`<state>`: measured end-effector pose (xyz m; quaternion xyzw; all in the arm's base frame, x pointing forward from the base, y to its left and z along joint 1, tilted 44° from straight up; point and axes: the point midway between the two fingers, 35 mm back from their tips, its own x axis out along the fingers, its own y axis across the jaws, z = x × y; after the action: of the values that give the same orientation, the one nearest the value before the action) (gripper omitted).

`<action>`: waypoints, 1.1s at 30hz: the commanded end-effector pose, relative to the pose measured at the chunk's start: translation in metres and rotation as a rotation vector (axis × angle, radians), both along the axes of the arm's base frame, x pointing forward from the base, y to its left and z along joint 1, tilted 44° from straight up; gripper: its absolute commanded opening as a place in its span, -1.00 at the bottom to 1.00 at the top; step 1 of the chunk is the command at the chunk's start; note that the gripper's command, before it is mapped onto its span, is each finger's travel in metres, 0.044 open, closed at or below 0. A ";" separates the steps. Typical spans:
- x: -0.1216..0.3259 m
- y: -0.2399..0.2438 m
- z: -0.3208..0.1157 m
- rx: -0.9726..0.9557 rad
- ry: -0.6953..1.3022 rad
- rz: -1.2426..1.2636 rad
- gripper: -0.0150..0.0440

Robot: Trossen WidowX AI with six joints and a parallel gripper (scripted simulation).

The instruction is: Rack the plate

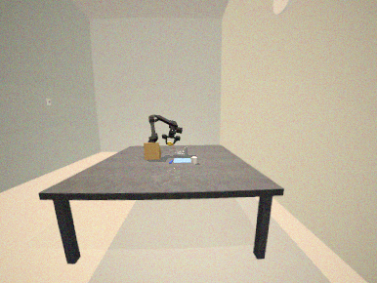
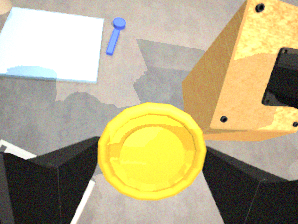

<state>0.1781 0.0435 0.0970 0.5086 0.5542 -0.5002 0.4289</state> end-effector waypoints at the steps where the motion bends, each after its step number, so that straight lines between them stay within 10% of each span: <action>1: -0.001 -0.001 -0.007 -0.081 -0.036 0.047 -0.49; 33: 0.020 0.014 -0.030 -0.548 -0.458 0.357 -0.49</action>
<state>0.1972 0.0559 0.0669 0.3741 0.3951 -0.4345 0.7177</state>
